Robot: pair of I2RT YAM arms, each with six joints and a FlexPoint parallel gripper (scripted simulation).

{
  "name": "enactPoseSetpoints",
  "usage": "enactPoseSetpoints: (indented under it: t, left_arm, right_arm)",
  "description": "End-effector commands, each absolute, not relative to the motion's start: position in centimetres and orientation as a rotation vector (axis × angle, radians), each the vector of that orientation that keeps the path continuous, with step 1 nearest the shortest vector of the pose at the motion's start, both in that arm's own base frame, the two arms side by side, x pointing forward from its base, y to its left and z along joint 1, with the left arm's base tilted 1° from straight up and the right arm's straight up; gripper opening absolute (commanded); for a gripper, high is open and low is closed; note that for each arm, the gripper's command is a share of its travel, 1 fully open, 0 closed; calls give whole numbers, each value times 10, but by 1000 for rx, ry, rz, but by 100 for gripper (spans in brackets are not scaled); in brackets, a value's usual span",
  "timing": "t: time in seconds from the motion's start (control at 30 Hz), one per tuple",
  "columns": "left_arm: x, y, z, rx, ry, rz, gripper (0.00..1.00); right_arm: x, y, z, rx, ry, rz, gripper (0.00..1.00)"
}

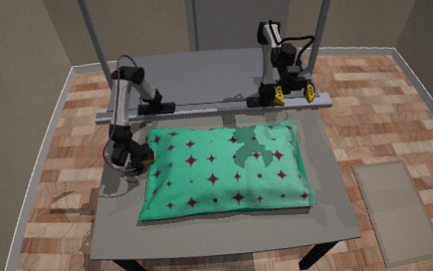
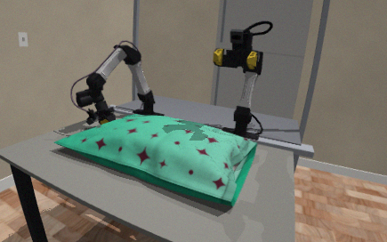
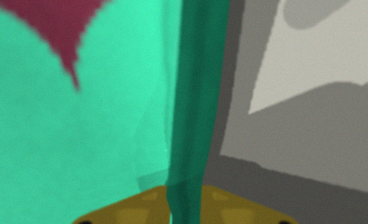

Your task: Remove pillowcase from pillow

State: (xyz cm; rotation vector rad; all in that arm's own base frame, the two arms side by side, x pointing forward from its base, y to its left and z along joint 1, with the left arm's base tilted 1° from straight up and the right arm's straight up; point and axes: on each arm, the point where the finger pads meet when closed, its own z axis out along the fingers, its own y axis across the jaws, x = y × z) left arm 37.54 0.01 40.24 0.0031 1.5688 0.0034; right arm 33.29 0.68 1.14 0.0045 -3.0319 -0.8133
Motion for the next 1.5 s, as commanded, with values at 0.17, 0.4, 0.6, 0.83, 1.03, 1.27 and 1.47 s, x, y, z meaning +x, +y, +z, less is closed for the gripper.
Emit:
enactPoseSetpoints:
  t: [0.17,0.4,0.6,0.83,1.03,1.27,1.47]
  left_arm:
    - [373,-4,420,12,1532,-16,100]
    - [373,-4,420,12,1532,-16,100]
    - [373,-4,420,12,1532,-16,100]
    - [373,-4,420,12,1532,-16,100]
    - [373,-4,420,12,1532,-16,100]
    - [373,-4,420,12,1532,-16,100]
    - [373,-4,420,12,1532,-16,100]
  right_arm:
    - [334,6,14,-8,-3048,-823,11]
    - [334,6,14,-8,-3048,-822,7]
    - [334,6,14,-8,-3048,-822,6]
    - [334,6,14,-8,-3048,-822,6]
    - [334,6,14,-8,-3048,-822,5]
    - [334,6,14,-8,-3048,-822,5]
    - [334,6,14,-8,-3048,-822,4]
